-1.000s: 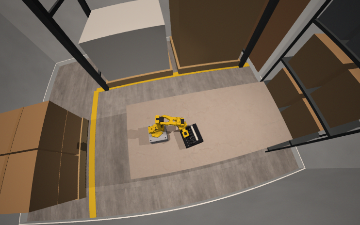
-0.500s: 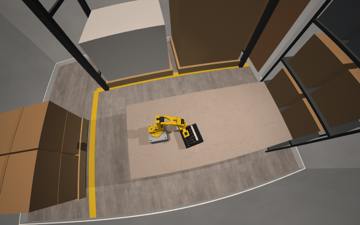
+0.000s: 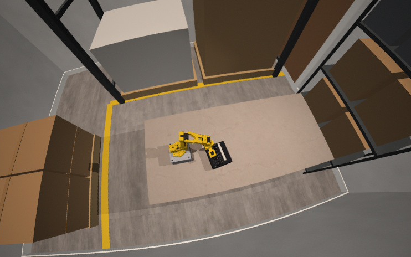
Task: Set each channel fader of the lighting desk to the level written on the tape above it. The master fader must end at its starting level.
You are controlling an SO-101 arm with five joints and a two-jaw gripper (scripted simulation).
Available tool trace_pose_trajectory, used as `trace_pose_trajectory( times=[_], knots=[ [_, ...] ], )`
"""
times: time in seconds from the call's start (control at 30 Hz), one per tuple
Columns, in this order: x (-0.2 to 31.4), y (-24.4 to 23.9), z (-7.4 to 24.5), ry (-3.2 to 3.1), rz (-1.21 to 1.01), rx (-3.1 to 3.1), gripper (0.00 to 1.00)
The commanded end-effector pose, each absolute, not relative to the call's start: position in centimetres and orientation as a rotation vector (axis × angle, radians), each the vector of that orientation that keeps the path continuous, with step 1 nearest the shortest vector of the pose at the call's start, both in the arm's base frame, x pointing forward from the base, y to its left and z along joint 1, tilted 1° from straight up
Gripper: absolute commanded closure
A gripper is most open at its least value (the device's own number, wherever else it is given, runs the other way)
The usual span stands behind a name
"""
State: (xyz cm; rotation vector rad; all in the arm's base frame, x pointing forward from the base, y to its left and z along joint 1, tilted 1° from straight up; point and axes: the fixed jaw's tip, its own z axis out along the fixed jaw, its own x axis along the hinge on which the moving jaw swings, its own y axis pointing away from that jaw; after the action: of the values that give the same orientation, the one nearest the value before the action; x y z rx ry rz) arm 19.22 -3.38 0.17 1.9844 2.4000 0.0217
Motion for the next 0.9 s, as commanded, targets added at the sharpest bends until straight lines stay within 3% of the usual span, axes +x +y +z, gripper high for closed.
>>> trace_pose_trajectory(
  times=[0.0, 0.87],
  knots=[
    [18.98, -3.18, -0.37, 2.410, 0.012, 1.994, 1.00],
    [18.64, -3.11, -0.96, 2.410, 0.012, 1.994, 1.00]
  ],
)
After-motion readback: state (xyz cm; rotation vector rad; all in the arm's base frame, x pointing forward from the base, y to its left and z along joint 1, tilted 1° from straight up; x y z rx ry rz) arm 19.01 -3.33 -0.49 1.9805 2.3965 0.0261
